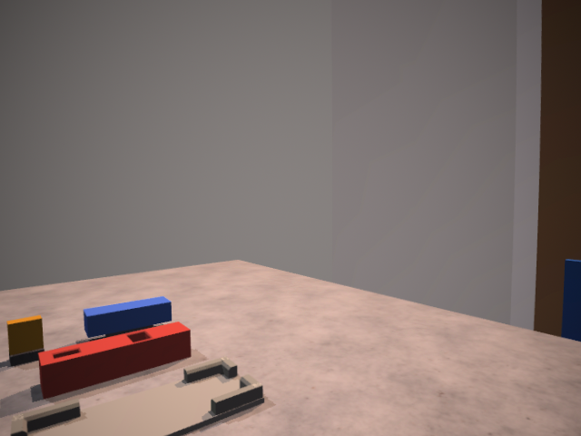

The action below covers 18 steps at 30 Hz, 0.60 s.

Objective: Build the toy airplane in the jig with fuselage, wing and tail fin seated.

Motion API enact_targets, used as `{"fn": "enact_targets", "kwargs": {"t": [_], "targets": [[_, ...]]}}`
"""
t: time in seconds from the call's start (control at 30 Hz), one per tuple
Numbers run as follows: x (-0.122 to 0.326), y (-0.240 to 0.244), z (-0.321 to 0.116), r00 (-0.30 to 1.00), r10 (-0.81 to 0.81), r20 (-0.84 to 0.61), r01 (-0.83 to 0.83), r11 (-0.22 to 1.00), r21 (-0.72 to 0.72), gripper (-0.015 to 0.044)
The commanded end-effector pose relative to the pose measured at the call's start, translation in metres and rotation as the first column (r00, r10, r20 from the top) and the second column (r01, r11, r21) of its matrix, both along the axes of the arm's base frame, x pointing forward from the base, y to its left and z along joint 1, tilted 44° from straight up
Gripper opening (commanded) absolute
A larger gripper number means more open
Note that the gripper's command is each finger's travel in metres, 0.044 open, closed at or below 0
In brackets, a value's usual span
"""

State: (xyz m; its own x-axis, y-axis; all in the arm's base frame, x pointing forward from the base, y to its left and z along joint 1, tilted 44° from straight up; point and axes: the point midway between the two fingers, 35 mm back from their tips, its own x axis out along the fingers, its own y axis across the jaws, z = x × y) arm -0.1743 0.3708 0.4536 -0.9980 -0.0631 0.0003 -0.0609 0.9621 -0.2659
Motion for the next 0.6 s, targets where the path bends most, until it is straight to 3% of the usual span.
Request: {"fn": "enact_targets", "kwargs": {"t": [0.0, 0.17, 0.57], "targets": [[0.000, 0.000, 0.000, 1.000, 0.000, 0.000, 0.000, 1.000, 0.000, 0.0426], [0.014, 0.011, 0.001, 0.998, -0.055, -0.026, 0.053, 0.996, -0.074, 0.0440], [0.109, 0.061, 0.003, 0.915, -0.378, -0.138, 0.288, 0.854, -0.433, 0.0440]]}}
